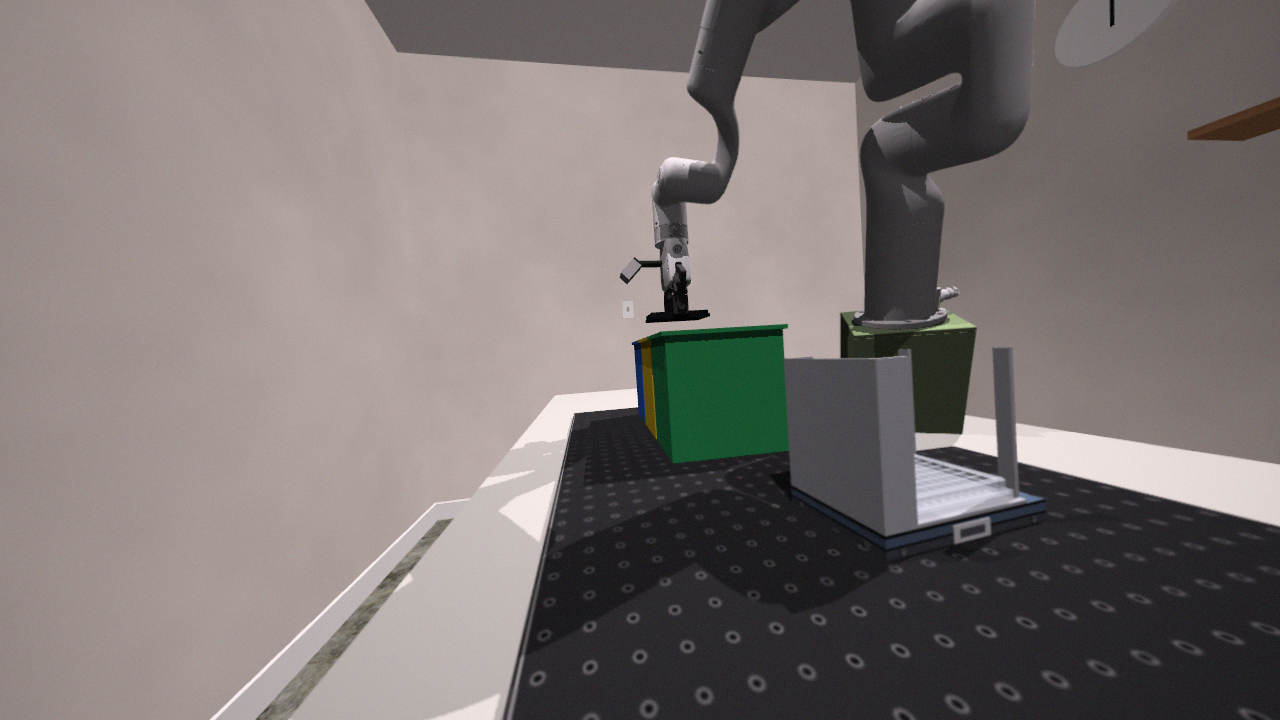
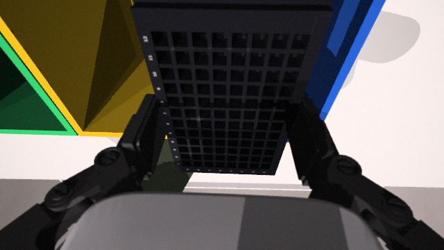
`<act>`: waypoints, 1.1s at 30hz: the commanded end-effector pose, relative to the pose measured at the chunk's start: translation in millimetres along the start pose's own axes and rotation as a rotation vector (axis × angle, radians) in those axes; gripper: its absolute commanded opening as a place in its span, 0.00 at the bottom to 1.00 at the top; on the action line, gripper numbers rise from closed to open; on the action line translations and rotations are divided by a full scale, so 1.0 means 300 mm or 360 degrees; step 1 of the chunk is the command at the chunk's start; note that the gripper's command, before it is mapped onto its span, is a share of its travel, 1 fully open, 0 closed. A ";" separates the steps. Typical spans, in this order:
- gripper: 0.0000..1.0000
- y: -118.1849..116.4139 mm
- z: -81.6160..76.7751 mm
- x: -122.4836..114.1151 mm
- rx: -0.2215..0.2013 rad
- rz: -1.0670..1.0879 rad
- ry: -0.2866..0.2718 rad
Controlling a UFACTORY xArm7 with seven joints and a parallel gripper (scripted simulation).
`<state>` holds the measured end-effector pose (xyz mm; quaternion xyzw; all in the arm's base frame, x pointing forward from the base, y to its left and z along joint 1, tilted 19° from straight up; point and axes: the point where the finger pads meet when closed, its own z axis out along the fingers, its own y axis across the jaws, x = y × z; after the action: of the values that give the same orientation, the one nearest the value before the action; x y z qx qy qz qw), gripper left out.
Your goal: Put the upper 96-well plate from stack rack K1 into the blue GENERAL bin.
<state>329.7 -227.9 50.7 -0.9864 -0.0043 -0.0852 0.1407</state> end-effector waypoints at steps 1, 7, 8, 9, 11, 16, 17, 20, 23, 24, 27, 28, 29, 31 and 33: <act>0.00 0.034 -0.003 0.008 0.0004 0.0001 0.0004; 0.00 0.089 -0.001 0.016 0.0003 0.0001 0.0004; 0.00 0.103 -0.001 0.018 0.0003 0.0001 0.0004; 0.00 0.110 -0.001 0.019 0.0003 0.0001 0.0004; 0.00 0.111 -0.001 0.019 0.0003 0.0001 0.0004; 0.00 0.111 0.000 0.019 0.0003 0.0001 0.0004; 0.00 0.111 0.000 0.019 0.0003 0.0001 0.0004; 0.00 0.111 0.000 0.019 0.0003 0.0001 0.0004; 0.00 0.110 0.000 0.019 0.0003 0.0001 0.0004; 0.00 0.110 0.000 0.019 0.0003 0.0001 0.0004; 0.00 0.109 0.000 0.019 0.0003 0.0001 0.0004; 0.00 0.109 0.000 0.019 0.0003 0.0001 0.0004; 0.00 0.109 0.000 0.019 0.0003 0.0001 0.0004; 0.00 0.109 0.000 0.019 0.0003 0.0001 0.0004; 0.00 0.108 0.000 0.018 0.0003 0.0001 0.0004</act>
<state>335.7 -257.8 41.5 -0.9860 -0.0047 -0.0851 0.1430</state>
